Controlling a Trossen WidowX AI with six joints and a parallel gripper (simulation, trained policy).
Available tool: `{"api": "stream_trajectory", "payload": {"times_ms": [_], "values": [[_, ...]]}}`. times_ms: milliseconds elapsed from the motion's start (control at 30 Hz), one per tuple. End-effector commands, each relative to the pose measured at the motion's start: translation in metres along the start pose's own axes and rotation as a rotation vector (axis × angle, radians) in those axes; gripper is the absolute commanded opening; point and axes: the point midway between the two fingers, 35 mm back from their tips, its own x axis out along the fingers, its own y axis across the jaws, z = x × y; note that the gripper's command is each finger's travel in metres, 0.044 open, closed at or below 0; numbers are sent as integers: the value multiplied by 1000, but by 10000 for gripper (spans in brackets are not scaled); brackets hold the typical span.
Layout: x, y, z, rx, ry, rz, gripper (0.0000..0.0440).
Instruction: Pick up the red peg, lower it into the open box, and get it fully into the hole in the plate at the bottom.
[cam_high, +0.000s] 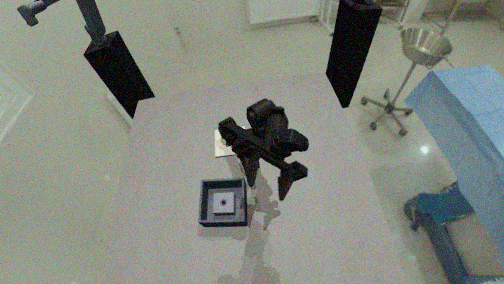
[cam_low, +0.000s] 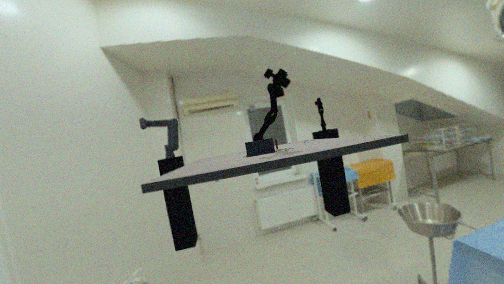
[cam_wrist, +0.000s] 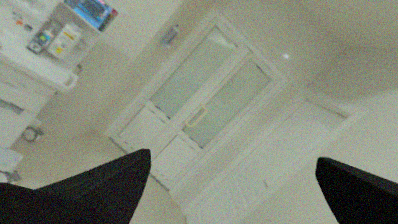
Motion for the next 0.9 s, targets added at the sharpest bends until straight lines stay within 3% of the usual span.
{"api": "stream_trajectory", "payload": {"times_ms": [0,33,467,867], "values": [[-4,-3,5,-8,-19,0,425],[-8,-6,11,-12,-42,-1,440],[-107,-71,105,118,-446,-56,440],[-206,-175,133,351,-764,-188,440]]}}
